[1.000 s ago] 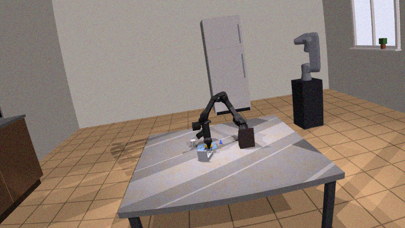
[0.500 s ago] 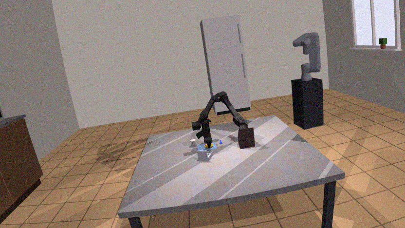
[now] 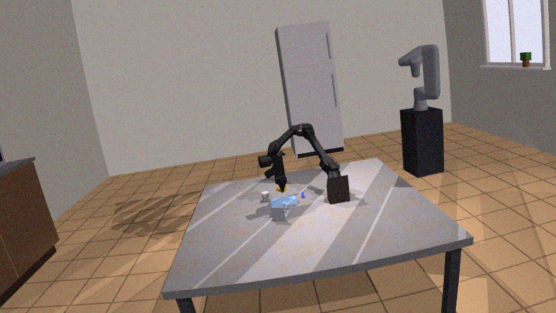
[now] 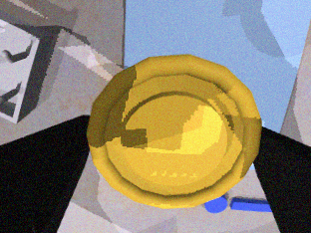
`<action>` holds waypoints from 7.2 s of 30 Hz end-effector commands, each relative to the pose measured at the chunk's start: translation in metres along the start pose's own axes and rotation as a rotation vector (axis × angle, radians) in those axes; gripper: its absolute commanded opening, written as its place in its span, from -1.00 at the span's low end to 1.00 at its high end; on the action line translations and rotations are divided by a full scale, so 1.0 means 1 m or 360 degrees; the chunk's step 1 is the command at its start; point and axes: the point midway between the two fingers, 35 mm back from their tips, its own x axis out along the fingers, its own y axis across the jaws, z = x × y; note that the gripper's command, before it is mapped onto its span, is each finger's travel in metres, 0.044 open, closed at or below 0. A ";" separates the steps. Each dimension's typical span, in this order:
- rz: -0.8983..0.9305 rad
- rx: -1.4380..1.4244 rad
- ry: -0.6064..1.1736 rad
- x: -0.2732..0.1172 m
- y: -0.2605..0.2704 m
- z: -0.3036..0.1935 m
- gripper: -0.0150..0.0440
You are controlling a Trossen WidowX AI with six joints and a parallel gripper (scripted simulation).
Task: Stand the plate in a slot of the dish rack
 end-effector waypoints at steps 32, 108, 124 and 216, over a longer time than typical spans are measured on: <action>-0.0017 0.0513 0.0004 -0.093 0.065 -0.014 -0.49; 0.1685 -0.1036 -0.0543 0.032 0.100 -0.029 -0.49; 0.1693 -0.1295 -0.1262 0.043 0.087 -0.025 -0.49; 0.1327 -0.1522 -0.2017 0.068 0.107 -0.006 0.75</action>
